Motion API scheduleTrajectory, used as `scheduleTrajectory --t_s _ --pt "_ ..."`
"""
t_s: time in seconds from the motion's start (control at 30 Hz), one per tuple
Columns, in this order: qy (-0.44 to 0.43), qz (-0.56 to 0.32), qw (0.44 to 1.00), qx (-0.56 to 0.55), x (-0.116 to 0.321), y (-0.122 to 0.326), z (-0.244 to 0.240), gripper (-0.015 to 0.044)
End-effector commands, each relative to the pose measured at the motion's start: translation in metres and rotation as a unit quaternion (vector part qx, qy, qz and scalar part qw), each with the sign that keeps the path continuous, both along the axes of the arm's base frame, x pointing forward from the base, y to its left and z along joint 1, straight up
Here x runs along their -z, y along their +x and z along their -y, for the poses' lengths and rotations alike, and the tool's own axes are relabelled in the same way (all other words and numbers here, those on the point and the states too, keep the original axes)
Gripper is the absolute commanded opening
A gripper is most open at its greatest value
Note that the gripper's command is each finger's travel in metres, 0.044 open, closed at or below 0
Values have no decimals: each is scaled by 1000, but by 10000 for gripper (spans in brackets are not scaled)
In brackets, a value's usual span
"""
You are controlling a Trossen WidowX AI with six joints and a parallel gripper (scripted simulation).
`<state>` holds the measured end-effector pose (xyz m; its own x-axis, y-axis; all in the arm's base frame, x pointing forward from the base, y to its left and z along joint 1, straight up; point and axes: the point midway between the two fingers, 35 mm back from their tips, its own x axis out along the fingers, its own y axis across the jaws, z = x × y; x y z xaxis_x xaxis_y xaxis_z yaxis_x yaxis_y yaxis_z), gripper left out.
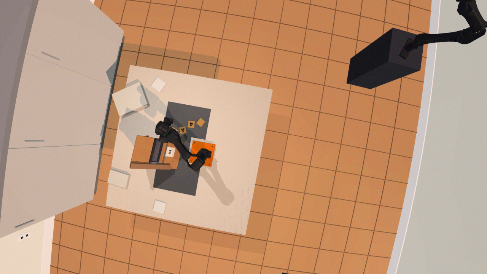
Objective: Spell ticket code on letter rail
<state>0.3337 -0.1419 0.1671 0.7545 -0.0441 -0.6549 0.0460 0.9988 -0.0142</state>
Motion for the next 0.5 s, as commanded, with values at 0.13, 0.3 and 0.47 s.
scheduleTrajectory --t_s 0.13,0.3,0.47 --pt "0 1 1000 3 0 0 -4 0" --pt "0 1 1000 3 0 0 -7 0" --pt "0 1 1000 3 0 0 -9 0"
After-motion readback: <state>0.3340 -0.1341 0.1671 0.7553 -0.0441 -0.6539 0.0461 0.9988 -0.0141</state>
